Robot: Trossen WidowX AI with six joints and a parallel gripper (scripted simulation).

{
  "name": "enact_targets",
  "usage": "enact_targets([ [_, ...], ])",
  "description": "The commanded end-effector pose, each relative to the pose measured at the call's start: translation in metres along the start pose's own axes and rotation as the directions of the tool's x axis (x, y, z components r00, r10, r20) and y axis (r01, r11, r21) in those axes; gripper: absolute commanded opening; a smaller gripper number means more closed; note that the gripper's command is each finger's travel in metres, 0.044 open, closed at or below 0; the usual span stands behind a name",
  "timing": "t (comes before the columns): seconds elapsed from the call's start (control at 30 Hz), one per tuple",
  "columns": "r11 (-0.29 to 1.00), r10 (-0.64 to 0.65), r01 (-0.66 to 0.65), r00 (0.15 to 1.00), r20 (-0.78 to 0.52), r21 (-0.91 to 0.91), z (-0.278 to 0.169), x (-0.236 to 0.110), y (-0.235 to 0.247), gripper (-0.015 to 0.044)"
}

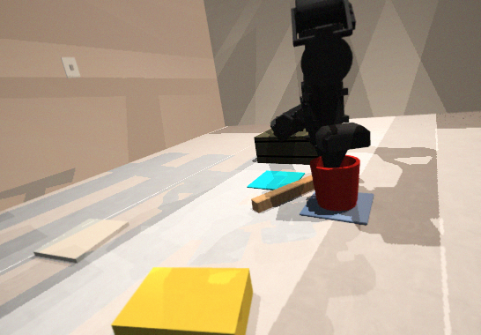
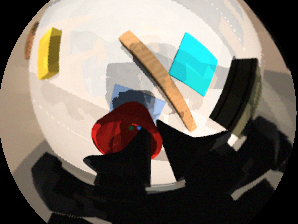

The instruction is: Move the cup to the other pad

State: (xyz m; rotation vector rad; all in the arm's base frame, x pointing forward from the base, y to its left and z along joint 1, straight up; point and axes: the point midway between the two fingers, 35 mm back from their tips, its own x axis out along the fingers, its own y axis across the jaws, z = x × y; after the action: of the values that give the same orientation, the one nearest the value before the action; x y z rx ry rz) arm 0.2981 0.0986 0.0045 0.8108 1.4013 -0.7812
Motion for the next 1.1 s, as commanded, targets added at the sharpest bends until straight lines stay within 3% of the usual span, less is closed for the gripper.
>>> enact_targets([
  [0.0,1.0,0.001,-0.001,1.0,0.0,0.0,0.0,0.0,0.0,0.0029],
  [0.3,1.0,0.001,-0.001,1.0,0.0,0.0,0.0,-0.004,0.001,0.0],
  [0.67,1.0,0.0,0.0,1.0,0.0,0.001,-0.001,-0.045,-0.003,0.0],
  [1.07,1.0,-0.001,0.001,1.0,0.0,0.0,-0.001,-0.043,-0.003,0.0],
])
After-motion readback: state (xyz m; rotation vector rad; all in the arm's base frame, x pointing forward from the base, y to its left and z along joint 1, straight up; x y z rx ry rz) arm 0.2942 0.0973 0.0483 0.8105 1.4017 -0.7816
